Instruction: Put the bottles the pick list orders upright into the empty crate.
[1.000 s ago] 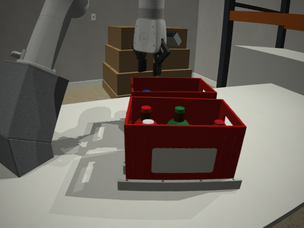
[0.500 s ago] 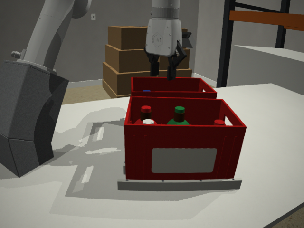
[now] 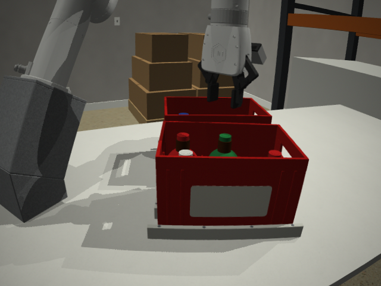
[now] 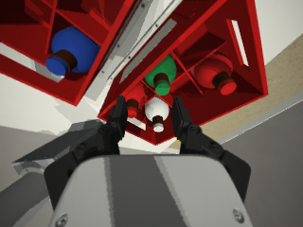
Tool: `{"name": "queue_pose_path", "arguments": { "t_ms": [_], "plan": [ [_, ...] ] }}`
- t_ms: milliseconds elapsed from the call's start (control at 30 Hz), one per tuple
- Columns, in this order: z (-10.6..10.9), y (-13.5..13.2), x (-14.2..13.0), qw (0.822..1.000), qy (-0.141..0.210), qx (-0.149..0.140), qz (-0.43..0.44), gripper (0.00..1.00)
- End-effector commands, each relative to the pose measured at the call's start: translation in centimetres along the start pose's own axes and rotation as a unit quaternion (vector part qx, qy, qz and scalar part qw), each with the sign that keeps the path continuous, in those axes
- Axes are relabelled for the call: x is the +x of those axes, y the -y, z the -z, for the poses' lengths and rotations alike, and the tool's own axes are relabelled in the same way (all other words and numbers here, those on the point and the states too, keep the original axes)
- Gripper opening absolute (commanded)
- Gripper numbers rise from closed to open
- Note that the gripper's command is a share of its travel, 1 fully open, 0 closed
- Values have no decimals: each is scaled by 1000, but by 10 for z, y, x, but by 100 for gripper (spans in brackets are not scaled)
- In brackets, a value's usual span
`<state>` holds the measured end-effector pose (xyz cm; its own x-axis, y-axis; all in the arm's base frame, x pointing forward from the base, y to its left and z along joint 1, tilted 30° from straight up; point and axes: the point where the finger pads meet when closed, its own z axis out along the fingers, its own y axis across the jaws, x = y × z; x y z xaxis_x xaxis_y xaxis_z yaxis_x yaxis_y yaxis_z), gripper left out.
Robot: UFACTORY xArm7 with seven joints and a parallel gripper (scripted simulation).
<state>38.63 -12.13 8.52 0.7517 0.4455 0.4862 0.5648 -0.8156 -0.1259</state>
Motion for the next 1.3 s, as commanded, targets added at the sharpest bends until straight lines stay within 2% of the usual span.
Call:
{"name": "queue_pose_path", "arguments": {
  "t_ms": [0,267,333,833,967,1267],
  "plan": [
    [0,-24,-2,1000,-1,-1,0,65],
    [1,-63,-7,1000,-1,-1,0,65],
    [1,-63,-7,1000,-1,-1,0,65],
    [1,-138,-16,1000,-1,-1,0,65],
    [1,-148,-18,1000,-1,-2,0,65],
    [1,-149,-18,1000,-1,-2,0,65]
  ]
}}
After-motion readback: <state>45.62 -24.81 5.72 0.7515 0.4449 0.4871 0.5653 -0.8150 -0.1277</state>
